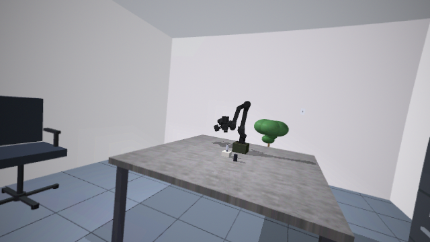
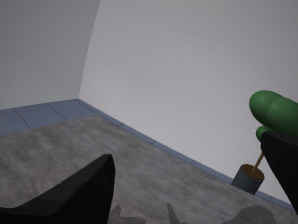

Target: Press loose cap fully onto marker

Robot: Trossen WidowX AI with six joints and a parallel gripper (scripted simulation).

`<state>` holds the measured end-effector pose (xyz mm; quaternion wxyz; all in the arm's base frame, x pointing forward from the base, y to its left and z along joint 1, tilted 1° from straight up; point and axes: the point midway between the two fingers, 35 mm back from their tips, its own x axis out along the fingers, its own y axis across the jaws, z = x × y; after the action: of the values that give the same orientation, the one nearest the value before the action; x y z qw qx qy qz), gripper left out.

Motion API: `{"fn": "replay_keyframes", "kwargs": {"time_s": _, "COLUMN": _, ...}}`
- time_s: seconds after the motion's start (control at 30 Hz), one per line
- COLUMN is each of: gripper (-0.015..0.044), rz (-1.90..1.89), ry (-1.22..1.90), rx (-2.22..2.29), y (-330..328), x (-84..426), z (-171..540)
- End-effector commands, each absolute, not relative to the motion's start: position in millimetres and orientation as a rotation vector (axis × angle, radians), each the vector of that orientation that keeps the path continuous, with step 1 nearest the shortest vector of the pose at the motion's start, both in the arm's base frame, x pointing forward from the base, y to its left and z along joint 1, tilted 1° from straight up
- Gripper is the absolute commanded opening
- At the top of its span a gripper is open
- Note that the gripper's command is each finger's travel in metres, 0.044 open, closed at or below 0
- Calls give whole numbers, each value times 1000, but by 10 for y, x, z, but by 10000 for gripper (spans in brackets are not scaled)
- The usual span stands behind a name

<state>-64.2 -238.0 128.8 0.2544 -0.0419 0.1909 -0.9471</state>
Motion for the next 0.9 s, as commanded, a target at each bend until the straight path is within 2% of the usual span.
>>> {"fn": "replay_keyframes", "kwargs": {"time_s": 0.0, "gripper": 374, "rz": -2564, "ry": 526, "rx": -117, "y": -2390, "x": -627, "z": 1286}}
{"fn": "replay_keyframes", "kwargs": {"time_s": 0.17, "gripper": 247, "rz": -2354, "ry": 625, "rx": -168, "y": -2650, "x": -236, "z": 1237}}
{"fn": "replay_keyframes", "kwargs": {"time_s": 0.33, "gripper": 247, "rz": -2137, "ry": 662, "rx": -185, "y": -2920, "x": 249, "z": 1177}}
{"fn": "replay_keyframes", "kwargs": {"time_s": 0.53, "gripper": 247, "rz": -1727, "ry": 742, "rx": -180, "y": -3117, "x": 1243, "z": 1016}}
{"fn": "replay_keyframes", "kwargs": {"time_s": 0.87, "gripper": 247, "rz": -1174, "ry": 887, "rx": -117, "y": -2689, "x": 2560, "z": 757}}
